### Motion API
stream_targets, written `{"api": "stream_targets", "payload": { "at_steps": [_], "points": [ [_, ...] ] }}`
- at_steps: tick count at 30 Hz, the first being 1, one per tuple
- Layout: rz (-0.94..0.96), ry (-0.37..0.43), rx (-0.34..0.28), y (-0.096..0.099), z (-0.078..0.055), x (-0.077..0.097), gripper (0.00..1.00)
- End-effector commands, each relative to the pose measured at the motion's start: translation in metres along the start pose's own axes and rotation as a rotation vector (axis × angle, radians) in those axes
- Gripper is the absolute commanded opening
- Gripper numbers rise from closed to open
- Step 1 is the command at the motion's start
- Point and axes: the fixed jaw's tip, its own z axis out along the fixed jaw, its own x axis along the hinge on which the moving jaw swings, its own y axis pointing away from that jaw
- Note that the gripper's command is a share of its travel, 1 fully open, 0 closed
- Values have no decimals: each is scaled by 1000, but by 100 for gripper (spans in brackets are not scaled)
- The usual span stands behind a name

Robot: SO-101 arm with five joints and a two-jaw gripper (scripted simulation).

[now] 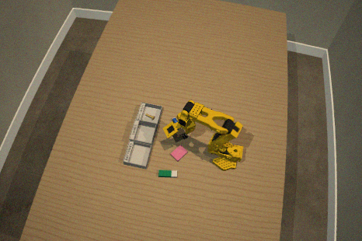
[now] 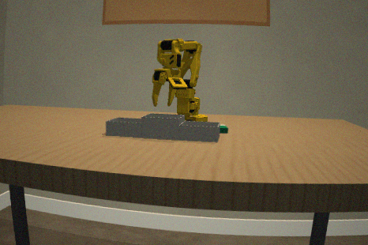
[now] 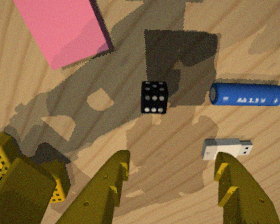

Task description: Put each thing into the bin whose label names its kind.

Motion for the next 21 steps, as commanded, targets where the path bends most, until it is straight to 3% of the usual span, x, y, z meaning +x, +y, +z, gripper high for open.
{"api": "stream_targets", "payload": {
  "at_steps": [1, 21],
  "points": [
    [-19, -10, 11, 0, -1, -3, 23],
    [-19, -10, 11, -2, 10, -4, 23]
  ]
}}
